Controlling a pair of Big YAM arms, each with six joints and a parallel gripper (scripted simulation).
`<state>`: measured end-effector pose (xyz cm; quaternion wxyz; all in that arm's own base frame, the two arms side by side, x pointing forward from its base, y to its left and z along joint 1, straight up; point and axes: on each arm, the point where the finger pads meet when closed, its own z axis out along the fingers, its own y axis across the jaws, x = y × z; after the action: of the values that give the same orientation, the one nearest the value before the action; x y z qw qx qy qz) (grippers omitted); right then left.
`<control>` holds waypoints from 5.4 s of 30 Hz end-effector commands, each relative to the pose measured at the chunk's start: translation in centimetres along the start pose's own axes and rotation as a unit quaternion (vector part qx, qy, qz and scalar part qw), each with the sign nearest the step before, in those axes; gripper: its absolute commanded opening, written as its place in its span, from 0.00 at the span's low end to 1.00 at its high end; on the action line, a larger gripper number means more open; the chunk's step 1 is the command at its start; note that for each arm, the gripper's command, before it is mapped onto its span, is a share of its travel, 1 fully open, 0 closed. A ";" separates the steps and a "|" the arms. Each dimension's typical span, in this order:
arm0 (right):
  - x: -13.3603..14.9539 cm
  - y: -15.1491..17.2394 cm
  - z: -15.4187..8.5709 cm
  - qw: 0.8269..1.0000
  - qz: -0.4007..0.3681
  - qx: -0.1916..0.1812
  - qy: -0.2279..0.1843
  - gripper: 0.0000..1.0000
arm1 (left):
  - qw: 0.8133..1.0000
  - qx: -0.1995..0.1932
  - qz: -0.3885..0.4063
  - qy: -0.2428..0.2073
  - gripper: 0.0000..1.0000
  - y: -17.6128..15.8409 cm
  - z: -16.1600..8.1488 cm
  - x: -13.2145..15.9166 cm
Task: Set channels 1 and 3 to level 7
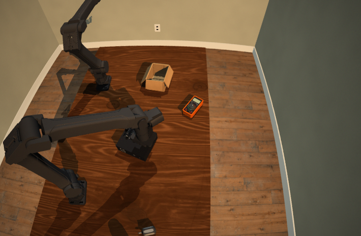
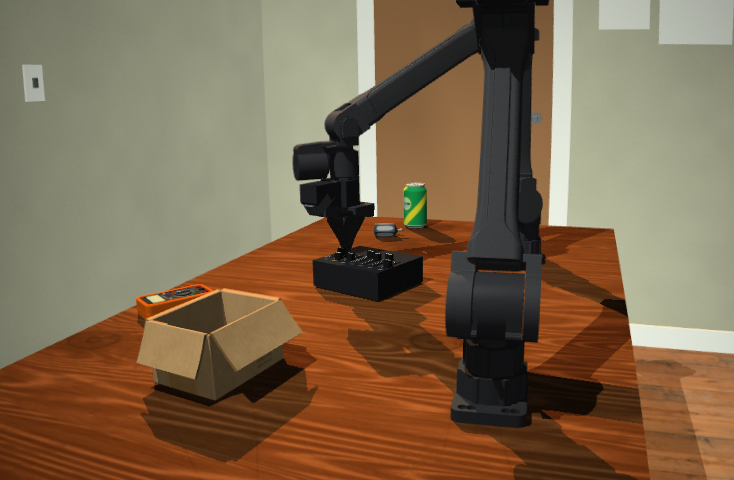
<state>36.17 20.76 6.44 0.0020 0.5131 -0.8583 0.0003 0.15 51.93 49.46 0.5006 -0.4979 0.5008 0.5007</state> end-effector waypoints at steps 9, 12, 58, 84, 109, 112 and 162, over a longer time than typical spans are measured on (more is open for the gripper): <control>-2.7 -0.8 -1.4 1.000 -0.004 0.011 -0.019 0.00 | 1.000 -0.005 -0.007 -0.008 1.00 0.4 -0.1 -0.4; -2.7 -0.8 -1.4 1.000 -0.004 0.011 -0.019 0.00 | 1.000 -0.005 -0.007 -0.008 1.00 0.4 -0.1 -0.4; -2.7 -0.8 -1.4 1.000 -0.004 0.011 -0.019 0.00 | 1.000 -0.005 -0.007 -0.008 1.00 0.4 -0.1 -0.4; -0.3 -0.6 -1.2 1.000 -0.001 0.011 -0.018 0.00 | 1.000 -0.005 -0.007 -0.008 1.00 0.4 -0.1 -0.4; -1.5 -1.4 -7.0 0.999 -0.001 0.019 -0.031 0.00 | 1.000 -0.005 -0.007 -0.008 1.00 0.4 -0.1 -0.4; -1.6 -1.4 -6.9 0.999 -0.001 0.019 -0.031 0.00 | 1.000 -0.005 -0.007 -0.008 1.00 0.4 -0.1 -0.4; -6.8 4.1 -6.2 1.000 0.001 0.010 -0.022 0.00 | 1.000 -0.005 -0.007 -0.008 1.00 0.4 -0.1 -0.4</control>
<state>35.18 28.16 10.50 0.0005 0.5149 -0.8572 -0.0002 0.15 51.93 49.46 0.5006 -0.4979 0.5008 0.5007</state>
